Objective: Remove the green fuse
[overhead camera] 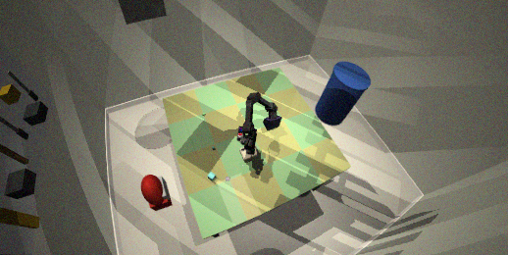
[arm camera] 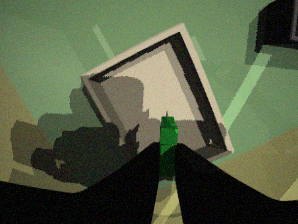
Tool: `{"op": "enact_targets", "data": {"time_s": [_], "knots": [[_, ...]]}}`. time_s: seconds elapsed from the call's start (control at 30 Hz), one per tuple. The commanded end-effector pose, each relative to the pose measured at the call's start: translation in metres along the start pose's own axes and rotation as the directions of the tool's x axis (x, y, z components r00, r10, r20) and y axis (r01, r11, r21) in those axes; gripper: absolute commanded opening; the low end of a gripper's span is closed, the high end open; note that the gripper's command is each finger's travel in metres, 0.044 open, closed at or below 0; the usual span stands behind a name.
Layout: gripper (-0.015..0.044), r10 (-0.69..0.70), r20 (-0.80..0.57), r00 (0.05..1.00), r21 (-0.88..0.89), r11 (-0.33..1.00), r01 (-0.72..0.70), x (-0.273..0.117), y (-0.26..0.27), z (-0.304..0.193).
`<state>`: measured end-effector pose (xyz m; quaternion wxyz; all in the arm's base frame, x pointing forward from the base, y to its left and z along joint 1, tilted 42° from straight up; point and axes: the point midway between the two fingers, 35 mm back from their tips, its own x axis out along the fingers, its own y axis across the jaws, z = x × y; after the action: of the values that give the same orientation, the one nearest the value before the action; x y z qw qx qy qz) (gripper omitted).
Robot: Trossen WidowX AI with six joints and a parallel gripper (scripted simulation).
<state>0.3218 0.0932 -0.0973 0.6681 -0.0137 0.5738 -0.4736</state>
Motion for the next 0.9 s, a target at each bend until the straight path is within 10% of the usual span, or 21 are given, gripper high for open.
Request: {"op": "enact_targets", "data": {"time_s": [0.0, 0.87], "knots": [[0.0, 0.002, -0.005, 1.0, 0.011, 1.0, -0.002, 0.002, 0.003, 0.0], [0.0, 0.001, -0.004, 1.0, 0.012, 1.0, -0.001, 0.04, 0.003, 0.0]]}}
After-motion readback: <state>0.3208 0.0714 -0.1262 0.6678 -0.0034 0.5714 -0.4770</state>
